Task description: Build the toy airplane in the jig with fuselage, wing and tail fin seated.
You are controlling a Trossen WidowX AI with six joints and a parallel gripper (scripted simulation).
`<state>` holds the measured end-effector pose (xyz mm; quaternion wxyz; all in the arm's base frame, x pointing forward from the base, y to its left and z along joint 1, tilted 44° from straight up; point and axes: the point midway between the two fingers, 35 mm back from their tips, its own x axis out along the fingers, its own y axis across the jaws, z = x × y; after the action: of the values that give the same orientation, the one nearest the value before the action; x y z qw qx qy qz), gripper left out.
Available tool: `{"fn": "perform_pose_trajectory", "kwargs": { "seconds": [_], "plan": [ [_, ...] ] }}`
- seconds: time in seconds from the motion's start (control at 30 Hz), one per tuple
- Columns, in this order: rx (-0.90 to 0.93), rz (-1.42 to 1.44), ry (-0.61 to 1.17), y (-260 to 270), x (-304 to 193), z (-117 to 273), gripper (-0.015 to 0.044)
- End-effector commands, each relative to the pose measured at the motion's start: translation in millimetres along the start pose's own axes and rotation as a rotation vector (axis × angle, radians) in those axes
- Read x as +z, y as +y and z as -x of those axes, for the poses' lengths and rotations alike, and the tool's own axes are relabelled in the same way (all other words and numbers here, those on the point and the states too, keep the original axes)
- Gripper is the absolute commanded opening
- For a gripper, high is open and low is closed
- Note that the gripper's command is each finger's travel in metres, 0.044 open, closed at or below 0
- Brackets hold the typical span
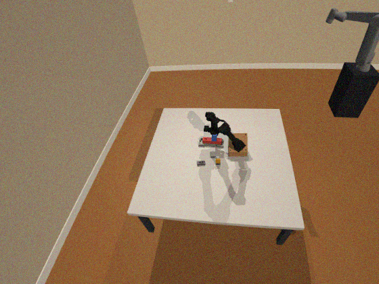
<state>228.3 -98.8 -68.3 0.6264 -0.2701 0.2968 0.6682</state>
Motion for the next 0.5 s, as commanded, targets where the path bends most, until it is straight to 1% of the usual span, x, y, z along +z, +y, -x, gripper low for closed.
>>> {"fn": "perform_pose_trajectory", "kwargs": {
  "seconds": [0.0, 0.47],
  "plan": [
    [0.002, -0.004, -0.002, 0, 0, -8, 0.0197],
    [0.002, -0.004, -0.003, 1, 1, -30, 0.0197]
  ]
}}
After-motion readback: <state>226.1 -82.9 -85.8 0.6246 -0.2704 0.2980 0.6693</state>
